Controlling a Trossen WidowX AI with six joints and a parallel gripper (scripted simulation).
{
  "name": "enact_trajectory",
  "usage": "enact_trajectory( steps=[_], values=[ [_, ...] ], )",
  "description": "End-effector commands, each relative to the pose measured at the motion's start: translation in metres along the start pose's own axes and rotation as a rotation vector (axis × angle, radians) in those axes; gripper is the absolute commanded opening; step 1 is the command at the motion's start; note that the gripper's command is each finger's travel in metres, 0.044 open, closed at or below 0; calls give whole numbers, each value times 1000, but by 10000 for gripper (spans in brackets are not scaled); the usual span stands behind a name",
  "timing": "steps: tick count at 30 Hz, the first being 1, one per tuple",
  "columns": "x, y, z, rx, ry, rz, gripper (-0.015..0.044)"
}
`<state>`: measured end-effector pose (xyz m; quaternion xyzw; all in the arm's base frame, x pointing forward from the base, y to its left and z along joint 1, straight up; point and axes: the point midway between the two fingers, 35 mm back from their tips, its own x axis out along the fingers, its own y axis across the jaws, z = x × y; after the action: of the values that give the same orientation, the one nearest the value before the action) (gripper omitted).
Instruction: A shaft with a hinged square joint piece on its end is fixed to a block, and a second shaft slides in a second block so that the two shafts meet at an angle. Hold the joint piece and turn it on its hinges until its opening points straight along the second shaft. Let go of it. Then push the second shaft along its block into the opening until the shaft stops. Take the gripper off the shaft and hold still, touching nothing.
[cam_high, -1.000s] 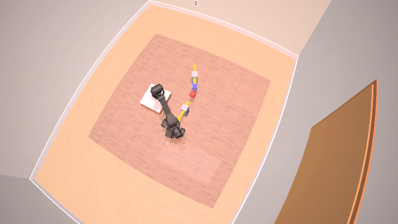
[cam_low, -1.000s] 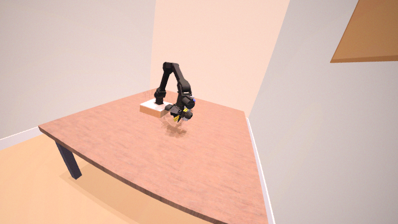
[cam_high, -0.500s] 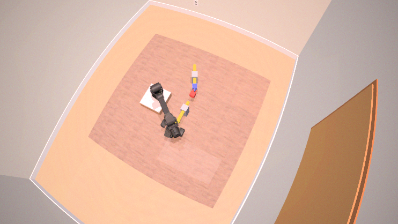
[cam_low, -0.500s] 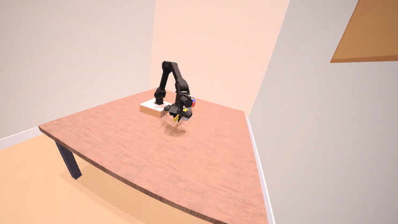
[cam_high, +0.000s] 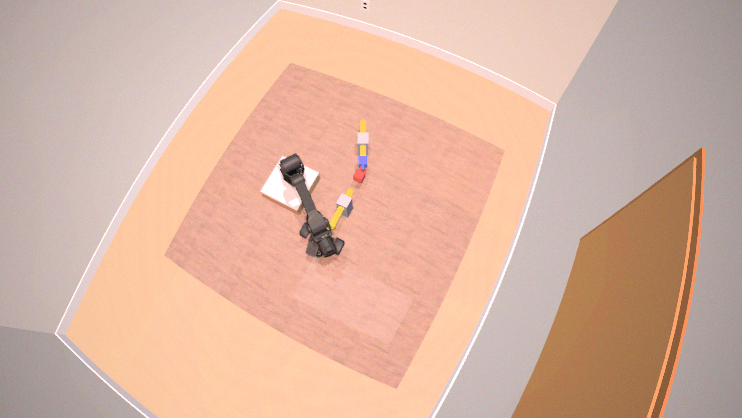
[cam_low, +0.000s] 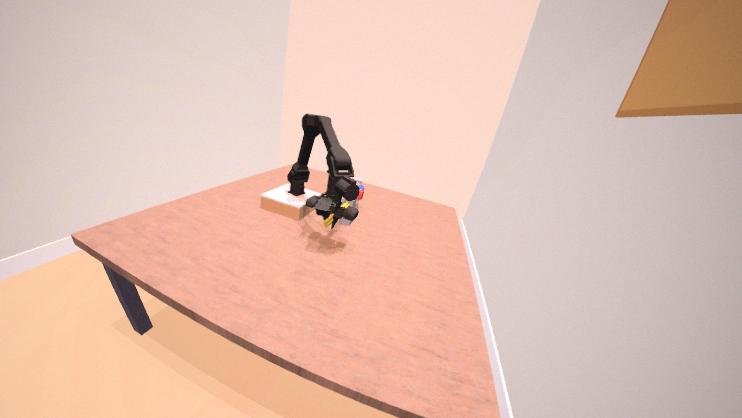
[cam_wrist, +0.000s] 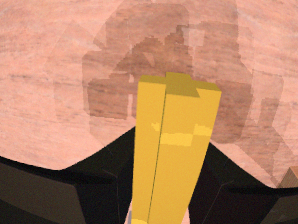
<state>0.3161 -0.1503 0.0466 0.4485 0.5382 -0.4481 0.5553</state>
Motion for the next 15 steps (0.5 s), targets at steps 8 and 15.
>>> enact_trajectory(
  steps=[8,15],
  values=[
    [2,0,-14,1,0,14,0],
    [2,0,-25,1,1,17,0]
  ],
)
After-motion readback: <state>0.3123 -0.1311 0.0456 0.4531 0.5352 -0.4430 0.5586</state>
